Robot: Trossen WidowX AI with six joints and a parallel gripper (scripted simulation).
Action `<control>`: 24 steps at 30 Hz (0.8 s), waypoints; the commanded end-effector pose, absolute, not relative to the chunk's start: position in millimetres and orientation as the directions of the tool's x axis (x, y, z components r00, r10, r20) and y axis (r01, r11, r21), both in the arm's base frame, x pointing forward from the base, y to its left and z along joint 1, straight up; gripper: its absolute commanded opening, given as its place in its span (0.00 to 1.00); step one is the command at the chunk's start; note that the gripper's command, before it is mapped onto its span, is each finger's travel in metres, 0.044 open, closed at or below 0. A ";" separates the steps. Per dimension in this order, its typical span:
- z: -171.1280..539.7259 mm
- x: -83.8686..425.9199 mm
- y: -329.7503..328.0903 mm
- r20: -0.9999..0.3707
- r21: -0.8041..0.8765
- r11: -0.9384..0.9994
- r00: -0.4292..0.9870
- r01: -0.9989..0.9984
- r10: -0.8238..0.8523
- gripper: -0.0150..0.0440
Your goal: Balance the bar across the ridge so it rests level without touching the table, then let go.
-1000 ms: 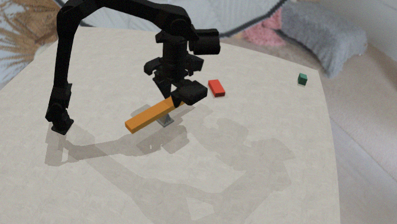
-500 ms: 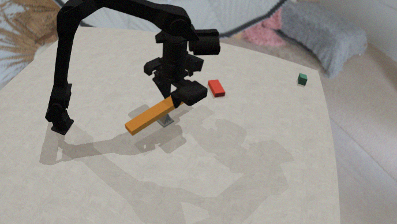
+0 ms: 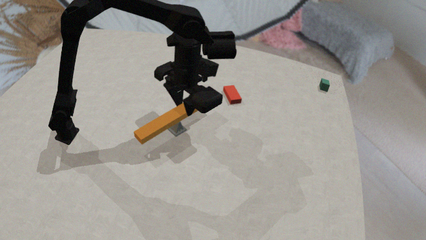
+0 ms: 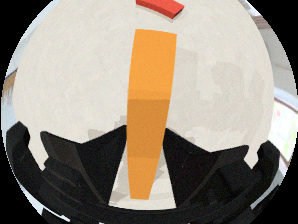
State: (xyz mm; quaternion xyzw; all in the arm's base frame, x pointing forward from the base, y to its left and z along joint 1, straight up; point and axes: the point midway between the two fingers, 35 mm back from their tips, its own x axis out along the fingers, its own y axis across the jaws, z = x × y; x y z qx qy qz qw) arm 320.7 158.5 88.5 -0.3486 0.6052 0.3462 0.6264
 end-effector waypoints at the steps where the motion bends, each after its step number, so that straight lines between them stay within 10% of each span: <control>1: 88.5 320.7 158.4 -1.000 -0.018 0.517 0.028 -0.856 0.012 0.55; 18: 88.5 320.7 158.4 -1.000 -0.018 0.517 0.028 -0.856 0.012 0.57; 24: 88.5 320.7 158.4 -1.000 -0.018 0.517 0.028 -0.856 0.012 0.83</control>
